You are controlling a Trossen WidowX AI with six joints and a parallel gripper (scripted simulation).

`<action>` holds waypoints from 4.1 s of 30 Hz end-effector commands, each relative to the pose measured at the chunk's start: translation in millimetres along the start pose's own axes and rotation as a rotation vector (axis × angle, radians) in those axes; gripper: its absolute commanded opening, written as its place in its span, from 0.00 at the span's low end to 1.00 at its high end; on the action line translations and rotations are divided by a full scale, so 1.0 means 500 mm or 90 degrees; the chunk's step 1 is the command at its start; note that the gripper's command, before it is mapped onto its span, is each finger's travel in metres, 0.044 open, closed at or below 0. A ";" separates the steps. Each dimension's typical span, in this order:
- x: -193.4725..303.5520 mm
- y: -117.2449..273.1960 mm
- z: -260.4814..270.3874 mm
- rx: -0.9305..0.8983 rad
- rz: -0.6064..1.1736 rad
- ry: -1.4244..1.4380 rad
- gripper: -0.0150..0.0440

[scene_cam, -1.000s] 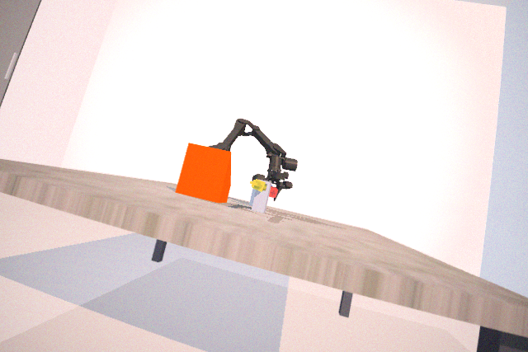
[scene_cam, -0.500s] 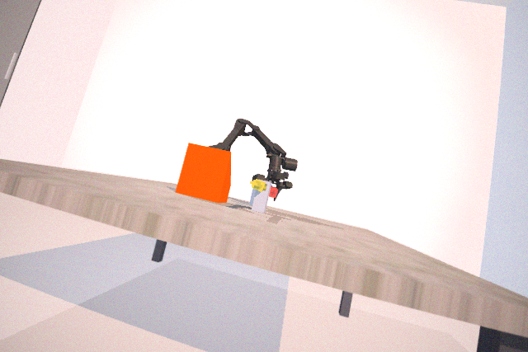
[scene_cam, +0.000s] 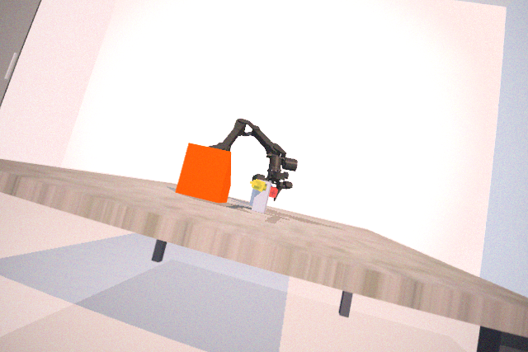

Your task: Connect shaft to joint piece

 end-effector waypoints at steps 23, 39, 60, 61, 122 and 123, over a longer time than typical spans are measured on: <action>0.000 0.000 0.000 0.000 -0.001 -0.004 0.25; 0.000 0.000 0.000 0.000 -0.001 -0.004 0.25; 0.000 0.000 0.000 0.000 -0.001 -0.004 0.25; 0.000 0.000 0.000 0.000 -0.001 -0.004 0.25; 0.000 0.000 0.000 0.000 0.000 0.000 0.50; 0.000 0.000 0.000 0.000 0.000 0.000 0.50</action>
Point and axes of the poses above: the point midway between the two fingers, 35 mm back from their tips, its own y axis back along the fingers, its own z axis across the jaws, x = y × z, the point moved 9 cm from there along y, back along the fingers, and after that the axes turned 6 degrees about -y, right-handed, at the moved point
